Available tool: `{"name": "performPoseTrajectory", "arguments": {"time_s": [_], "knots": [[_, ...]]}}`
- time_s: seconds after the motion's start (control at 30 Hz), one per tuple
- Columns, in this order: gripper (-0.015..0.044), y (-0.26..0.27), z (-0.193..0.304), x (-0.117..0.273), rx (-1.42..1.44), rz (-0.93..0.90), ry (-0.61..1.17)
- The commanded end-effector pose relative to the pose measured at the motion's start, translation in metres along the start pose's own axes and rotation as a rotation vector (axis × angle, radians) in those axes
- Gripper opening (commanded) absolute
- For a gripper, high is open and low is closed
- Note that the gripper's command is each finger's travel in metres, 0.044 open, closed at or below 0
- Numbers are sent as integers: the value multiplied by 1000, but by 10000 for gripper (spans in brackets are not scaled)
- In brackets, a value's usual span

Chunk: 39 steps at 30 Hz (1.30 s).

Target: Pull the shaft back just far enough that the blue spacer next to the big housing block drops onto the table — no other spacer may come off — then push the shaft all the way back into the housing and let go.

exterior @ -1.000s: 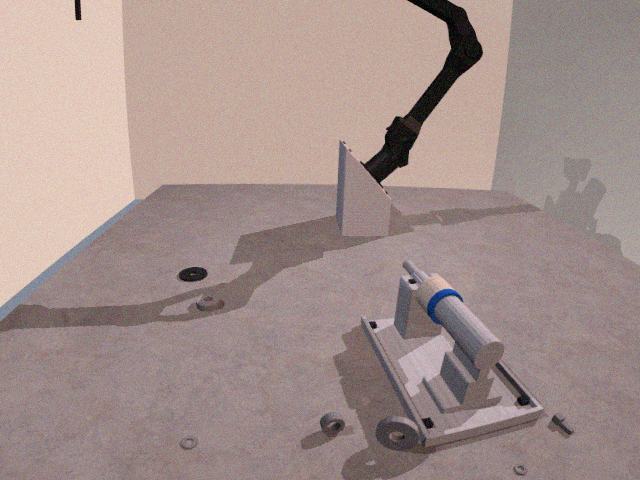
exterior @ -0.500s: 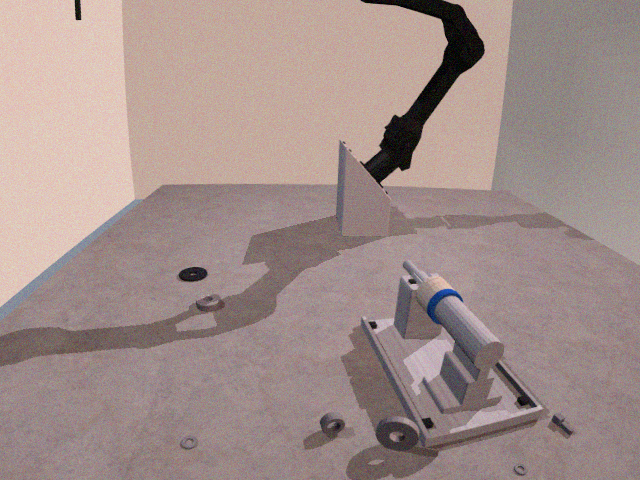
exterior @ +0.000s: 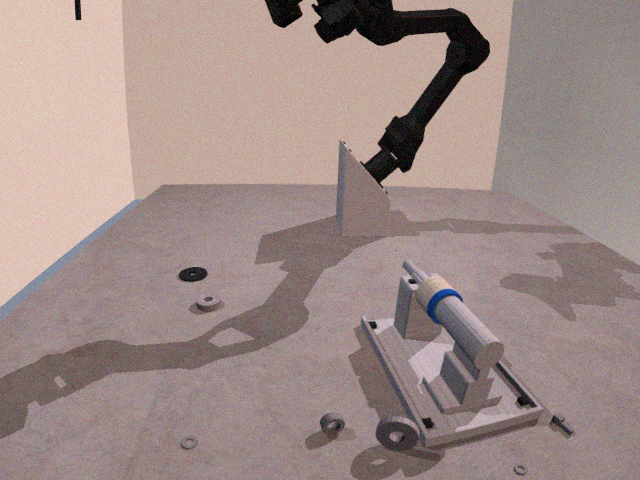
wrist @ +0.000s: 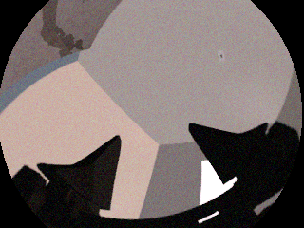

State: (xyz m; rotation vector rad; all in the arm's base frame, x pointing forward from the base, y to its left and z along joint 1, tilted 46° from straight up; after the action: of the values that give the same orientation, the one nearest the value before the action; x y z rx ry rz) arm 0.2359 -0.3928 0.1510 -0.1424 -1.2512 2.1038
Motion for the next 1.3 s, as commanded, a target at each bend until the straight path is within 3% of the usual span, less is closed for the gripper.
{"name": "performPoseTrajectory", "arguments": {"time_s": [0.0, 0.33, 0.7, 1.27], "knots": [[440, -4, -67, -8, 116, 58, -186], [440, -15, -202, 10, 379, 267, -558], [440, -19, -332, 87, 644, 626, -935], [440, -26, -344, 98, 665, 667, -968]]}}
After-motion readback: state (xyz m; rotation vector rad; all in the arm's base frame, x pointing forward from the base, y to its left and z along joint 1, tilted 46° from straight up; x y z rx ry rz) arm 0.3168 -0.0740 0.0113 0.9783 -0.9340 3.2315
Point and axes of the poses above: the point midway between the two fingers, 35 mm back from their tips, its own x axis back along the fingers, its own y axis across the jaws, z = x × y, the point moved 5 cm from there along x, back along the fingers, and after that the axes turned 12 degrees about x, right-handed, at the moved point
